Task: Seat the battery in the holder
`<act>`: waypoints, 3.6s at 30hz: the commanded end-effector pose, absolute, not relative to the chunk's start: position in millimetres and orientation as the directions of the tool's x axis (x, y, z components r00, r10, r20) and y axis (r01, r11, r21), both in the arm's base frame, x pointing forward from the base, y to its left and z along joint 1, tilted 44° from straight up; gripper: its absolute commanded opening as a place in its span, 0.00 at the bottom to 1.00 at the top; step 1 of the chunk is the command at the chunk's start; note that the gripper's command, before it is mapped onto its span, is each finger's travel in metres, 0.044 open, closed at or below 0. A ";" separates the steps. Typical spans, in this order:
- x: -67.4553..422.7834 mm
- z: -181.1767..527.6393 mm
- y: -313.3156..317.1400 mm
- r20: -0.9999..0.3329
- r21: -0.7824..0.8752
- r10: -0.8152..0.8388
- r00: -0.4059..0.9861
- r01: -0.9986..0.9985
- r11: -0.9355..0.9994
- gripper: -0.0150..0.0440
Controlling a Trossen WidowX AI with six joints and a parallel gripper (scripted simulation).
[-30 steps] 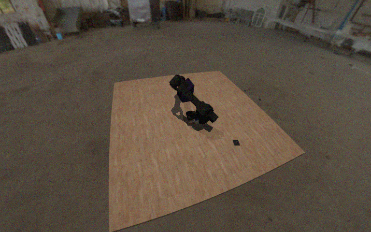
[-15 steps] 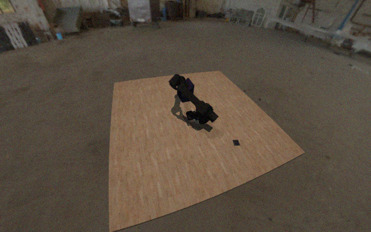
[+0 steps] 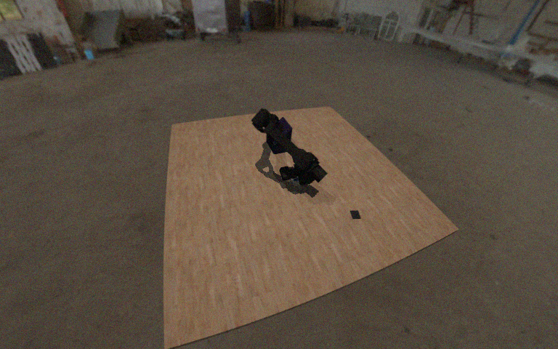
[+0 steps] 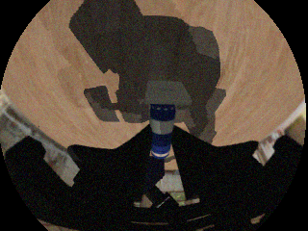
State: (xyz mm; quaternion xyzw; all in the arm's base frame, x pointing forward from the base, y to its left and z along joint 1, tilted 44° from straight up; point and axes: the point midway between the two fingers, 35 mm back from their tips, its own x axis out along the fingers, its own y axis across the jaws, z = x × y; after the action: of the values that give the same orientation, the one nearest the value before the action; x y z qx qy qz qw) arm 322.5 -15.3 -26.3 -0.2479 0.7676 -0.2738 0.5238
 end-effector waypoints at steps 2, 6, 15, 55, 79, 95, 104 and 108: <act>326.1 -29.3 -15.7 -0.683 -0.679 -0.671 -0.289 -0.089 0.729 0.40; 325.7 -30.0 -16.0 -0.689 -0.677 -0.672 -0.273 -0.090 0.731 0.40; 324.7 -31.3 -16.8 -0.702 -0.673 -0.673 -0.235 -0.091 0.734 0.40; 317.6 -33.4 -22.2 -0.740 -0.663 -0.669 -0.073 -0.094 0.743 0.40; 312.8 -32.9 -25.5 -0.754 -0.656 -0.657 0.024 -0.094 0.749 0.40; 306.0 -32.8 -26.9 -0.757 -0.653 -0.652 0.046 -0.095 0.751 0.40; 300.5 -32.9 -27.9 -0.758 -0.652 -0.650 0.054 -0.094 0.753 0.40; 298.5 -32.9 -28.3 -0.759 -0.651 -0.649 0.057 -0.094 0.753 0.40</act>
State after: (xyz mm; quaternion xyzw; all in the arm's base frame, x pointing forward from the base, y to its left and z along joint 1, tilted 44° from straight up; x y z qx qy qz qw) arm 302.7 -27.2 -33.1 -0.2813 0.6542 -0.2083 0.6704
